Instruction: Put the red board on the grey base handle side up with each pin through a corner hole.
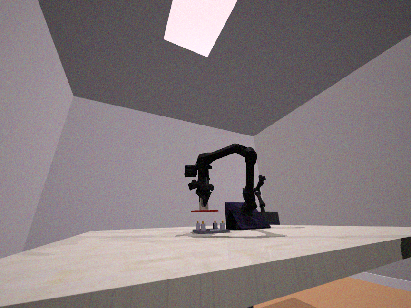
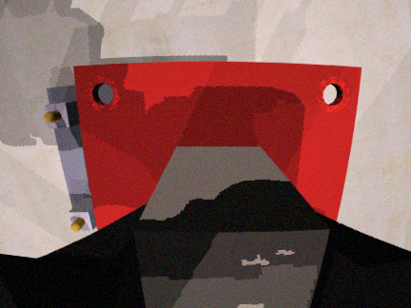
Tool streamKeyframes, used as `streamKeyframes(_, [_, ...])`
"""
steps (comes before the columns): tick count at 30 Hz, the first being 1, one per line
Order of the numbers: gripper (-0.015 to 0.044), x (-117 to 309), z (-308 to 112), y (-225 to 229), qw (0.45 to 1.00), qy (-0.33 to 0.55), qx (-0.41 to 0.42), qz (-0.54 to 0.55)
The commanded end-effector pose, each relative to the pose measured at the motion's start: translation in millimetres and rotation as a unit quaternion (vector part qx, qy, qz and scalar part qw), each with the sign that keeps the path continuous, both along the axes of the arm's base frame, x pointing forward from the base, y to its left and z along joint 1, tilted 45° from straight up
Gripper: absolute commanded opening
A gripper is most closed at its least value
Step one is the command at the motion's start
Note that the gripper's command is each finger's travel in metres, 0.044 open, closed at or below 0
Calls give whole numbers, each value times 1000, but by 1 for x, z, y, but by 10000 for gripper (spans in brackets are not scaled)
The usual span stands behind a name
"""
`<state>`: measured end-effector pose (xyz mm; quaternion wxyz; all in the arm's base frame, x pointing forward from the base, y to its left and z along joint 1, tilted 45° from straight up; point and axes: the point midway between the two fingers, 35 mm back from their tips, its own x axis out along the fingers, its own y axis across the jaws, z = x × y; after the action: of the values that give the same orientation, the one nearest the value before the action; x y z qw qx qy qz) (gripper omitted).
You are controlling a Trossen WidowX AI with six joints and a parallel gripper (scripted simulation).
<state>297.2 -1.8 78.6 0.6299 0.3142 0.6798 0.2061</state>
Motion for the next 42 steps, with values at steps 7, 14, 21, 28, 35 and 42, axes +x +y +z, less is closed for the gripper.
streamKeyframes(7, [0, 0, 19, 19, 1000, -8, 6, 6])
streamKeyframes(14, [0, -1, 31, 32, 1000, -13, 11, 11])
streamKeyframes(21, [0, -3, 42, 44, 1000, -17, 15, 16])
streamKeyframes(28, [0, -2, 37, 40, 1000, -15, 12, 16])
streamKeyframes(35, [0, -2, 36, 42, 1000, -15, 12, 16])
streamKeyframes(42, [0, -3, 35, 51, 1000, -16, 12, 17])
